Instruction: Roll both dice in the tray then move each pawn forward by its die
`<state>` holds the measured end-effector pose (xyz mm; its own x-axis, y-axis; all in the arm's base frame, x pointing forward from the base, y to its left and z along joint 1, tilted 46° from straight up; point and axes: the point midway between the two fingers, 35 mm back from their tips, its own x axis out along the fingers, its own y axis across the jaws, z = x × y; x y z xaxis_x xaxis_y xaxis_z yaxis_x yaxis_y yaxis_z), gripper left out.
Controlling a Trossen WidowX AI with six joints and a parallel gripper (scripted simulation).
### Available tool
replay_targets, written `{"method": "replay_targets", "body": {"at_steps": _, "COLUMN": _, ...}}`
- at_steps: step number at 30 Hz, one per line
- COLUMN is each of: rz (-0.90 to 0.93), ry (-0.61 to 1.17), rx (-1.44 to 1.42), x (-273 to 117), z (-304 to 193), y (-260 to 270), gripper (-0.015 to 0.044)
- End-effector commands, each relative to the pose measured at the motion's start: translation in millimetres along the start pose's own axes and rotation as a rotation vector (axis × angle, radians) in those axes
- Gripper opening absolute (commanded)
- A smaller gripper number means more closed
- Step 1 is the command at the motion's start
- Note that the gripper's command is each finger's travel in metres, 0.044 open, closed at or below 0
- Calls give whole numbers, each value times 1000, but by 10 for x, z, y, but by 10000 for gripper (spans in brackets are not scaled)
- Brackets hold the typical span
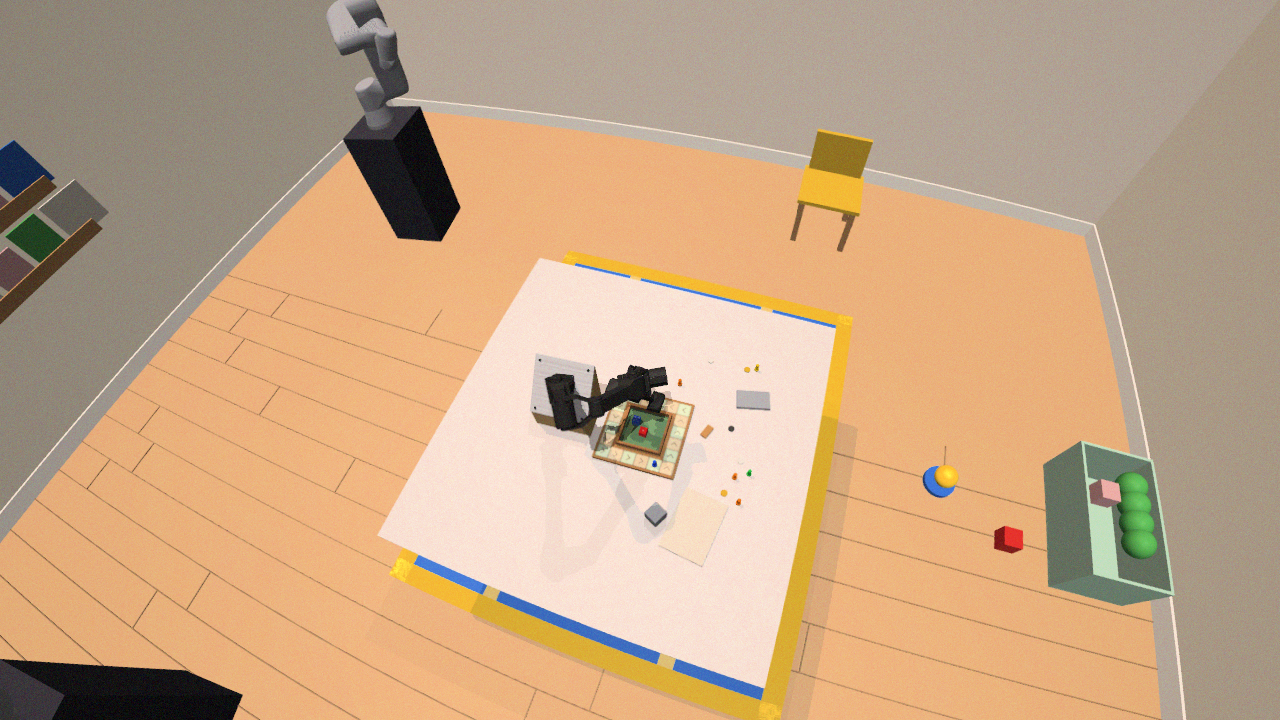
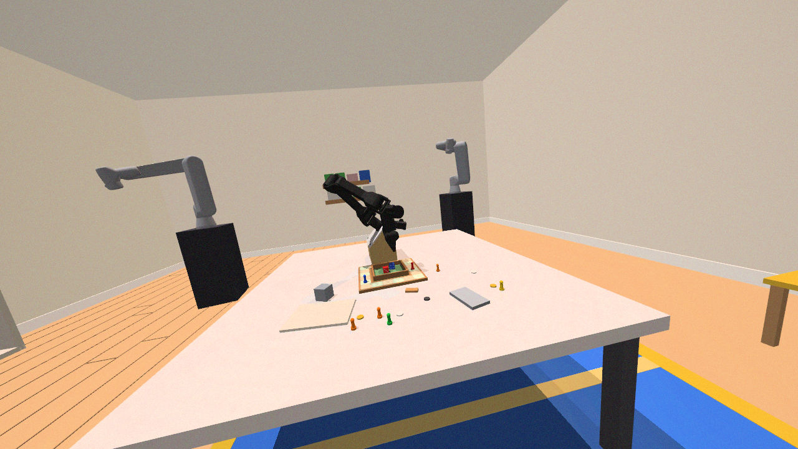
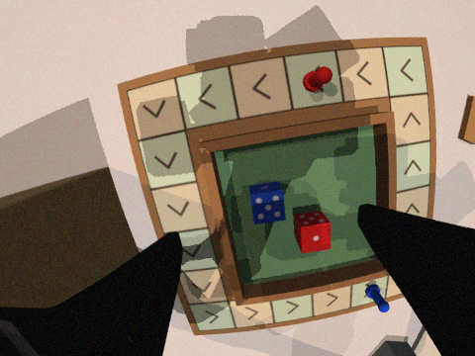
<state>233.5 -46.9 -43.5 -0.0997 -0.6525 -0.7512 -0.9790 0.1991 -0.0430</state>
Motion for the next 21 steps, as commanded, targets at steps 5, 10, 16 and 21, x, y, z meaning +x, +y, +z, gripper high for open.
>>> {"method": "replay_targets", "body": {"at_steps": 5, "rz": -33, "ry": 37, "rx": 522, "x": 163, "z": 408, "y": -355, "gripper": 230}}
{"method": "replay_targets", "body": {"at_steps": 10, "rz": -74, "ry": 53, "rx": 888, "x": 329, "z": 727, "y": -540, "gripper": 200}}
{"method": "replay_targets", "body": {"at_steps": 16, "rz": -76, "ry": 53, "rx": 901, "x": 336, "z": 740, "y": -545, "gripper": 200}}
{"method": "replay_targets", "body": {"at_steps": 21, "rz": -76, "ry": 53, "rx": 901, "x": 336, "z": 740, "y": -545, "gripper": 200}}
